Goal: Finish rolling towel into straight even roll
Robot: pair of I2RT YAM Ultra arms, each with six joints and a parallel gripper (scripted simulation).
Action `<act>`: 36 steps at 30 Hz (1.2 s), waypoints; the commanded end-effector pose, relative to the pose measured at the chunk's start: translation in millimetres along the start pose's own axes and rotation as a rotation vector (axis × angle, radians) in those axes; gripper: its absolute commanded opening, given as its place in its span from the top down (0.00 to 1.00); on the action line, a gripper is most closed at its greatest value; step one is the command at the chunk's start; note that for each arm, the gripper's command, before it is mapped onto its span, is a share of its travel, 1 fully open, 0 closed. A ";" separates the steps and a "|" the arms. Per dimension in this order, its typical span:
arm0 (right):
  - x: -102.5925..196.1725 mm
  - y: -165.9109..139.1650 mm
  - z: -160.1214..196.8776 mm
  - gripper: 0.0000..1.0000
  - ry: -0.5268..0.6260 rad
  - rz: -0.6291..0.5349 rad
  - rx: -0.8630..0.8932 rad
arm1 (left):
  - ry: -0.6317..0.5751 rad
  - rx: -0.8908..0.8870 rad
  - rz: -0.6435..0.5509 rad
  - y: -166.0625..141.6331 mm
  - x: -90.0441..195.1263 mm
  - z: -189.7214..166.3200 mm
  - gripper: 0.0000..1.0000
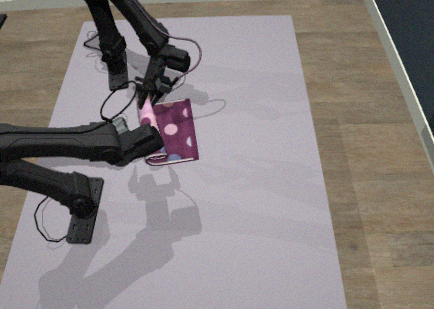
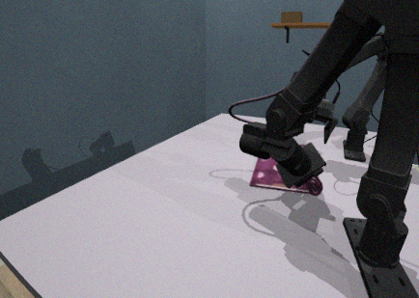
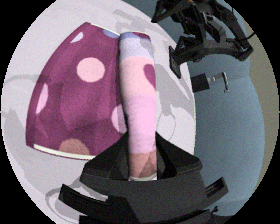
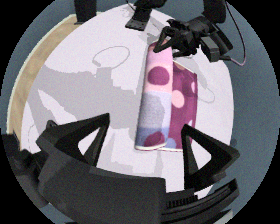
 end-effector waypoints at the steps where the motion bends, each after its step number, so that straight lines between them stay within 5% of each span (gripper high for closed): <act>1: -2.7 4.5 -6.6 0.02 -0.130 0.008 0.055 | -0.074 0.016 0.020 2.2 3.0 -2.2 0.71; 17: -5.8 1.6 -14.3 0.02 -0.106 -0.005 0.085 | -0.082 0.022 0.021 -2.6 -4.3 6.6 0.71; 36: -51.7 -28.4 11.0 0.02 -0.122 0.004 0.065 | -0.082 0.022 0.021 -2.6 -4.3 6.6 0.71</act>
Point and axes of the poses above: on each arm, the point where the finger pads meet when closed, its own x axis back along the fingers, its own z axis across the jaws, y = z × x, the point moved 9 cm from there along x, back along the fingers, and after that the axes turned 4 degrees about x, right-handed, at the moved point
